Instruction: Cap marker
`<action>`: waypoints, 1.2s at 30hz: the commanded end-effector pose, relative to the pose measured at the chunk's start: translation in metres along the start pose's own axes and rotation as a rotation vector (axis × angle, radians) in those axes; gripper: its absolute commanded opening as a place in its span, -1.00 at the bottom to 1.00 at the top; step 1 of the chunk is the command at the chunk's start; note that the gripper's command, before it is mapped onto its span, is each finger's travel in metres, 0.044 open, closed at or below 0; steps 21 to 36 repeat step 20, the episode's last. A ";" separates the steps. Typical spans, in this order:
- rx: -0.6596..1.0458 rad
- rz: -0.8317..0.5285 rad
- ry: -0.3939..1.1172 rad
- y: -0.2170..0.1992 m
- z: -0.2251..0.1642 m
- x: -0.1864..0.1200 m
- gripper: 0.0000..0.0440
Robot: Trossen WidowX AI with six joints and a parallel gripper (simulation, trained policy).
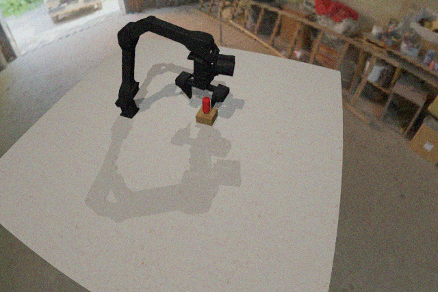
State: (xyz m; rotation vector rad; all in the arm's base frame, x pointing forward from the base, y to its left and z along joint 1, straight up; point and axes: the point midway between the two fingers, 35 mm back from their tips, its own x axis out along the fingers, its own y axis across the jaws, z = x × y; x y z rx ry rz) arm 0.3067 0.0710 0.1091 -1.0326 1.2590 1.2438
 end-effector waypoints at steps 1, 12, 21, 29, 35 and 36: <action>0.002 -0.039 -0.021 -0.003 0.004 -0.012 1.00; -0.022 -0.127 -0.066 -0.006 0.010 -0.044 0.93; -0.010 -0.127 -0.073 0.005 0.007 -0.051 0.28; -0.010 -0.127 -0.073 0.005 0.007 -0.051 0.28; -0.010 -0.127 -0.073 0.005 0.007 -0.051 0.28; -0.010 -0.127 -0.073 0.005 0.007 -0.051 0.28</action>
